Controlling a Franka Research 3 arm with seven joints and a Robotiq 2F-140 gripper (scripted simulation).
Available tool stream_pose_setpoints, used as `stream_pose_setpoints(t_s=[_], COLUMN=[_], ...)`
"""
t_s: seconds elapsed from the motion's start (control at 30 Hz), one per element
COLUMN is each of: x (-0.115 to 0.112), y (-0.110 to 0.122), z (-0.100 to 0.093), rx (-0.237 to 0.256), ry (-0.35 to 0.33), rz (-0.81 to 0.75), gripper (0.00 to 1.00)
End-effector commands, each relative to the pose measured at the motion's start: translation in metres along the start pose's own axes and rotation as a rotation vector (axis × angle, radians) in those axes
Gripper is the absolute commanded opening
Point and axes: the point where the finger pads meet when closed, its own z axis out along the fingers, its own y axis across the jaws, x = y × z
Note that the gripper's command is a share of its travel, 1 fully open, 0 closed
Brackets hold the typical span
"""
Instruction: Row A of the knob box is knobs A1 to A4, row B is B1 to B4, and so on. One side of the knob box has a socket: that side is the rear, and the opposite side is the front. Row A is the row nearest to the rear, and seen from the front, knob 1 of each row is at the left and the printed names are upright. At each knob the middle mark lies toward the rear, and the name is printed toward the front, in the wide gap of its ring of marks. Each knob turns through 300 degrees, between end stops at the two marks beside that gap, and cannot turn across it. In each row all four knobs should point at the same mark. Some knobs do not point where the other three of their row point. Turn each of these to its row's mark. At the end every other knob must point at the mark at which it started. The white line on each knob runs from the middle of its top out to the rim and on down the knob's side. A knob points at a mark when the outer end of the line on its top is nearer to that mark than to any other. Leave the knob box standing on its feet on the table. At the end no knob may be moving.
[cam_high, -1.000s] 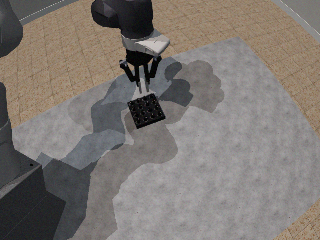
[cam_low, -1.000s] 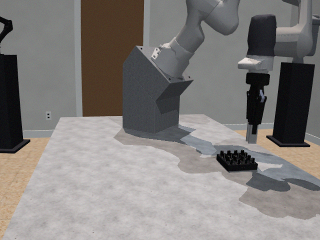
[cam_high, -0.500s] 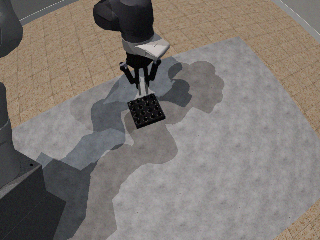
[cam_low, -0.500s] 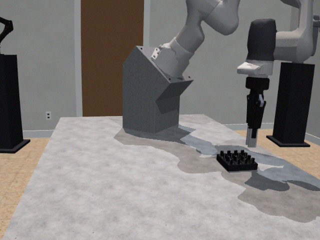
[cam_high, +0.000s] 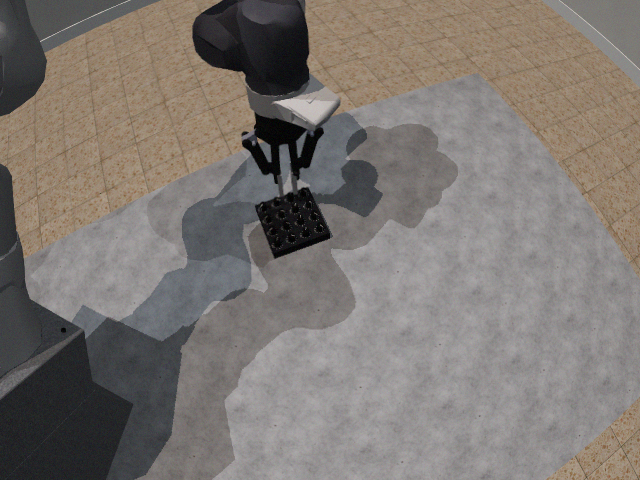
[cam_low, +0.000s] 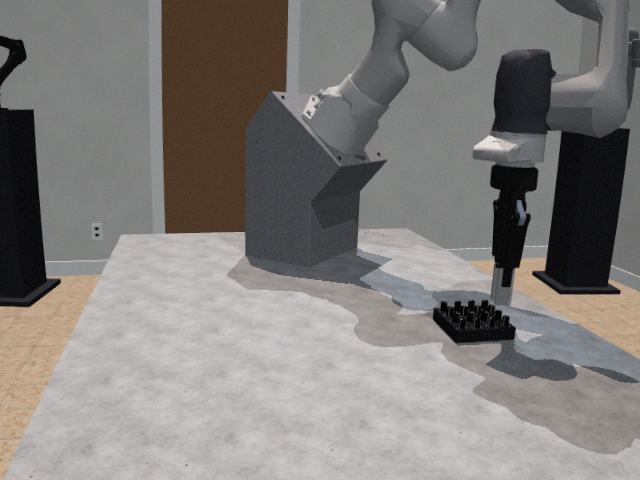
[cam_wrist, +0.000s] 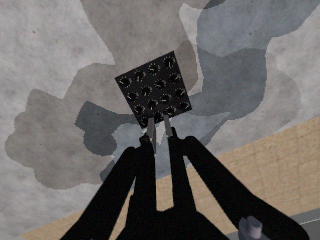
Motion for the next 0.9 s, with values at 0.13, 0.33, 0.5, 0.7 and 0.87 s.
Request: stream_pose_setpoints(t_s=[0.13,0.33,0.5,0.7,0.87], x=[0.0014,0.0015,0.0014,0.0014,0.0014], y=[-0.0024,-0.0024,-0.0025,-0.0025,-0.0025], z=[0.0047,0.0079,0.0093,0.0097,0.0098], rx=[0.012,0.012,0.012,0.012,0.012], ry=[0.006,0.006,0.006,0.006,0.006], rz=[-0.028,-0.028,-0.028,-0.028,-0.028], gripper=[0.12,0.12,0.12,0.12,0.12])
